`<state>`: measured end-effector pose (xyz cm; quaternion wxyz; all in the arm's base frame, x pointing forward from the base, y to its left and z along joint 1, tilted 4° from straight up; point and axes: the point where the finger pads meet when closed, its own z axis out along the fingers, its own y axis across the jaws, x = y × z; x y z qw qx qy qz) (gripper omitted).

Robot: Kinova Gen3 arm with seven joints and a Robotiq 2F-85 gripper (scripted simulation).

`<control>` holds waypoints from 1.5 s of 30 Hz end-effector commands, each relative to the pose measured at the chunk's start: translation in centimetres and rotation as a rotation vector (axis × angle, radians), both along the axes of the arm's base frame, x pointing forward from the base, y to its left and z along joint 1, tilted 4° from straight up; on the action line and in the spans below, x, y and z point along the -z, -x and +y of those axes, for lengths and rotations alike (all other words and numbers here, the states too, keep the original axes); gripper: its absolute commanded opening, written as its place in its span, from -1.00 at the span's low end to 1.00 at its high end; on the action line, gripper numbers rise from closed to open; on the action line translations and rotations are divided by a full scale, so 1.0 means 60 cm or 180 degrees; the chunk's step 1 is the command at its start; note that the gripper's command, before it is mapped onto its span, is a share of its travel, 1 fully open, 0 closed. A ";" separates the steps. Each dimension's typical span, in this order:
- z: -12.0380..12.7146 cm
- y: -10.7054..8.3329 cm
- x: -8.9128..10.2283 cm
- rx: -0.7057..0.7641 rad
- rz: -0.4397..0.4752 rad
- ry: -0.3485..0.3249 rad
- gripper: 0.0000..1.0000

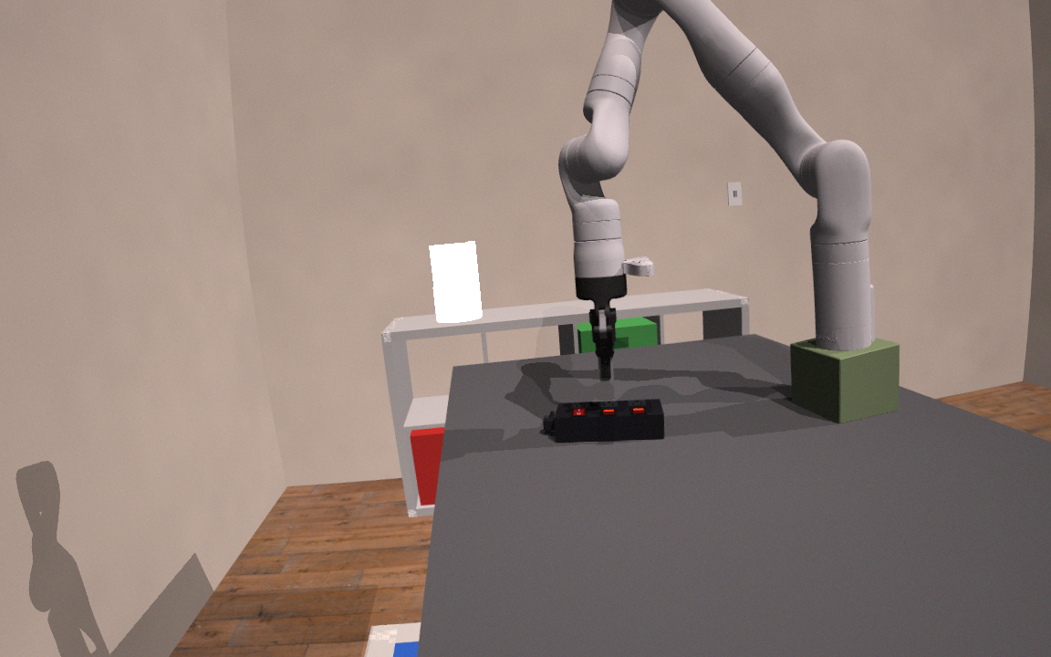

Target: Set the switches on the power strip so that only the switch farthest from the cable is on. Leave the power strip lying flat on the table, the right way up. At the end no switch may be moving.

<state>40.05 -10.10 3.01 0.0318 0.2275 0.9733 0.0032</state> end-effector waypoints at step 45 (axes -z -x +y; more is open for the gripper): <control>0.002 -0.005 0.067 -0.0005 -0.0005 0.0004 -1.00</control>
